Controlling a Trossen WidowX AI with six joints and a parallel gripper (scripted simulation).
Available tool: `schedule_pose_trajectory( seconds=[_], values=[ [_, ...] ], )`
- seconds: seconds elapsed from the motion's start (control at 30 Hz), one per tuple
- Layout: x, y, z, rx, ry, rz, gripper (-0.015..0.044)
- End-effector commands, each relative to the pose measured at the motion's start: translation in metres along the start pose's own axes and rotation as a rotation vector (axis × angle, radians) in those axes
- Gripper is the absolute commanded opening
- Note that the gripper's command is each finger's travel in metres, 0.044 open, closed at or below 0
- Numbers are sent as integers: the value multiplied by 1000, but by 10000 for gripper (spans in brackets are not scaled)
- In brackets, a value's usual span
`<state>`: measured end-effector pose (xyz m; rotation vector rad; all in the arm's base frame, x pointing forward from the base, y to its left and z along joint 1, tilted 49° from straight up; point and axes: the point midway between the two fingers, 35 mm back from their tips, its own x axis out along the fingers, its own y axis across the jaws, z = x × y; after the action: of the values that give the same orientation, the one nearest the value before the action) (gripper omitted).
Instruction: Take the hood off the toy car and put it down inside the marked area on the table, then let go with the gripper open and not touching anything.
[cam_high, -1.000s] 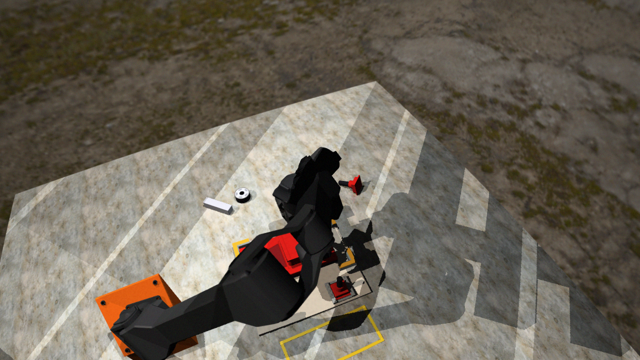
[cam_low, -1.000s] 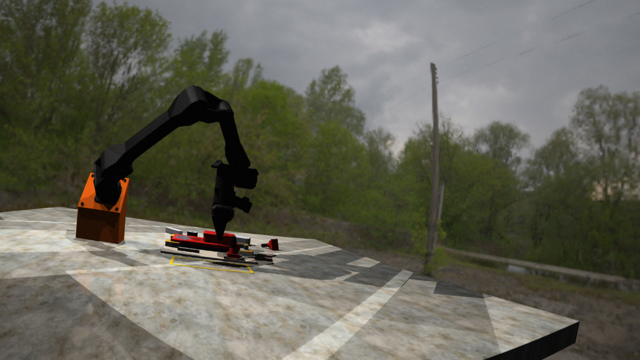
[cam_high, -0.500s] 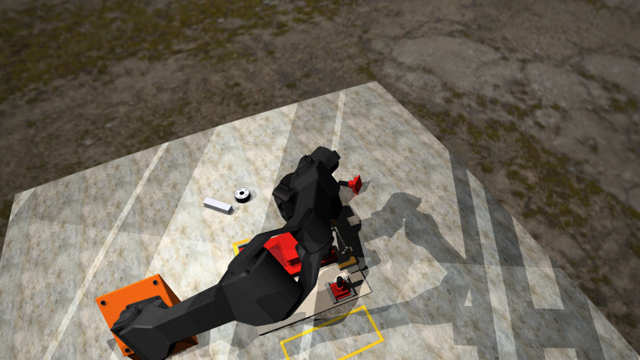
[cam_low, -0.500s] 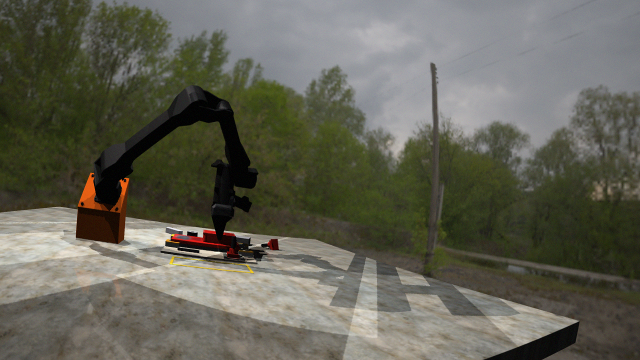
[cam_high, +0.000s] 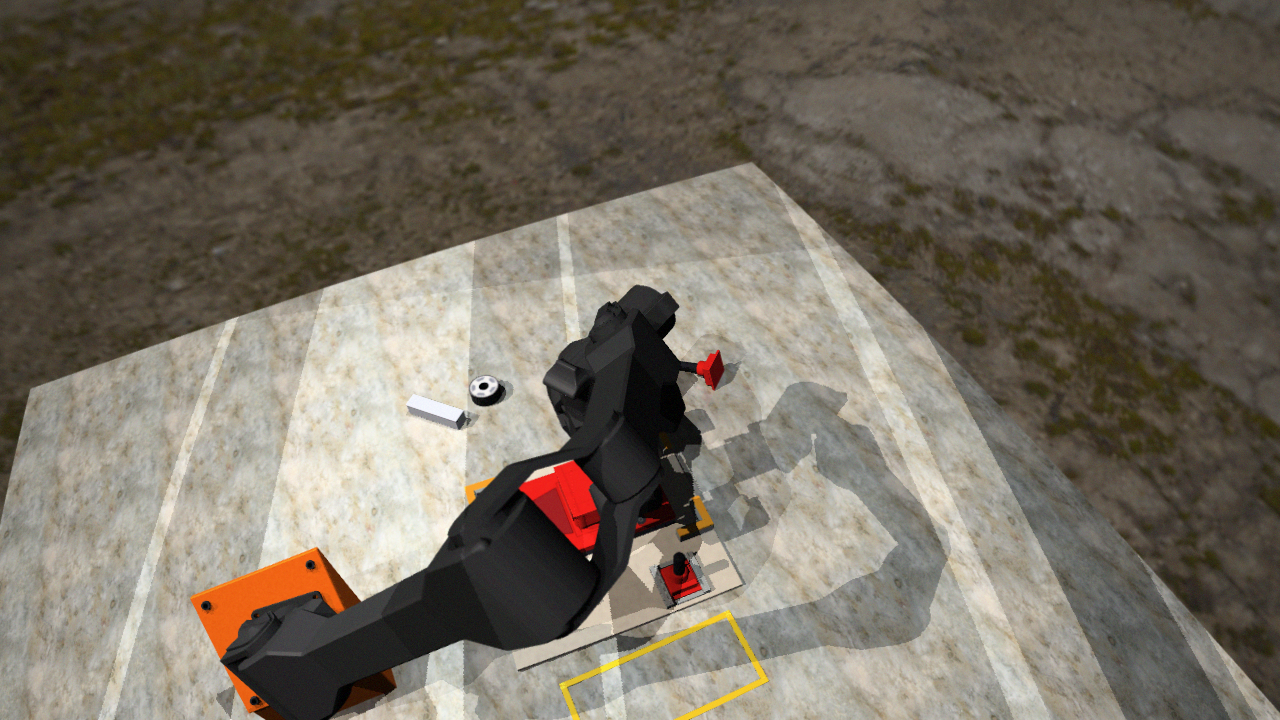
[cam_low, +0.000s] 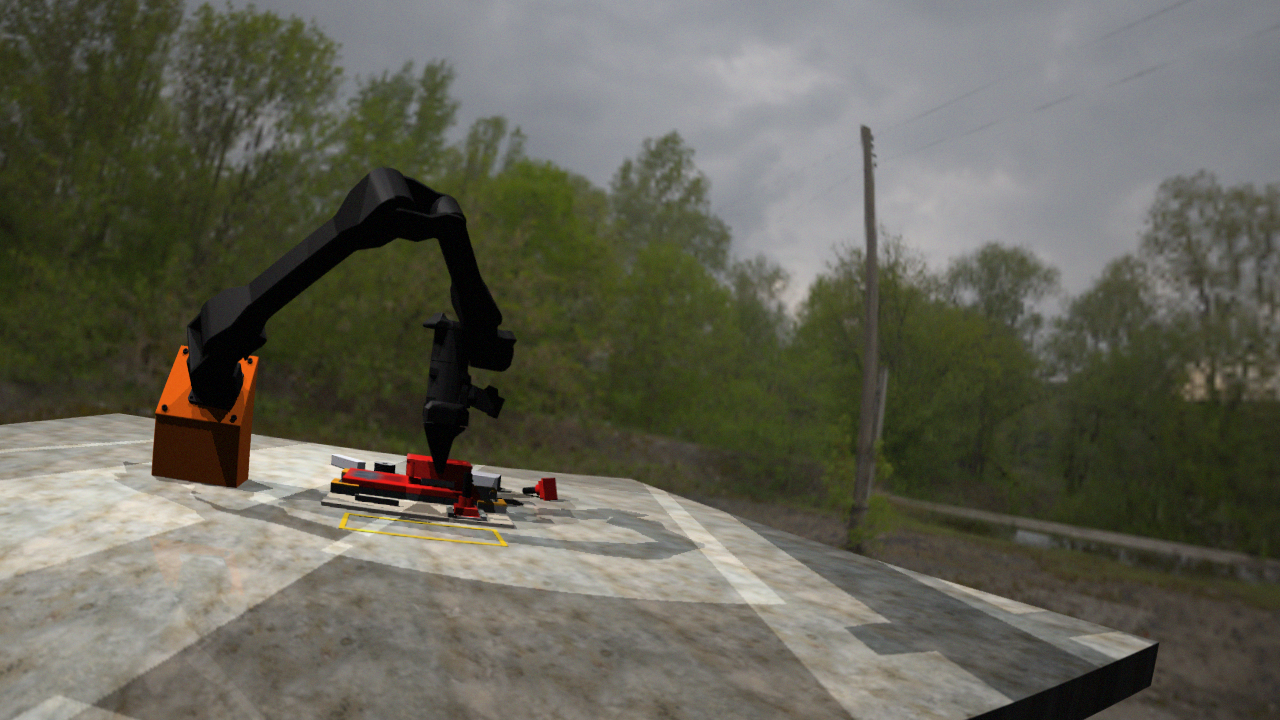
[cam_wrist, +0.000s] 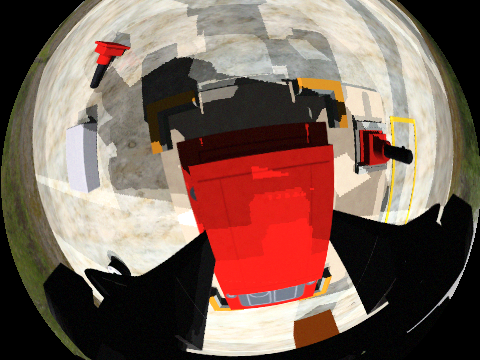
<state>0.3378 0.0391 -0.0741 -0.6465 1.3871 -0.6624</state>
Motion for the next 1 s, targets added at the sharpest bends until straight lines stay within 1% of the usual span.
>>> schedule_pose_trajectory(
  seconds=[0.0,0.67,0.97],
  values=[
    [-5,1,1,8,0,7,0],
    [-19,1,1,7,0,8,0],
    [-59,1,1,7,0,10,0]
  ],
)
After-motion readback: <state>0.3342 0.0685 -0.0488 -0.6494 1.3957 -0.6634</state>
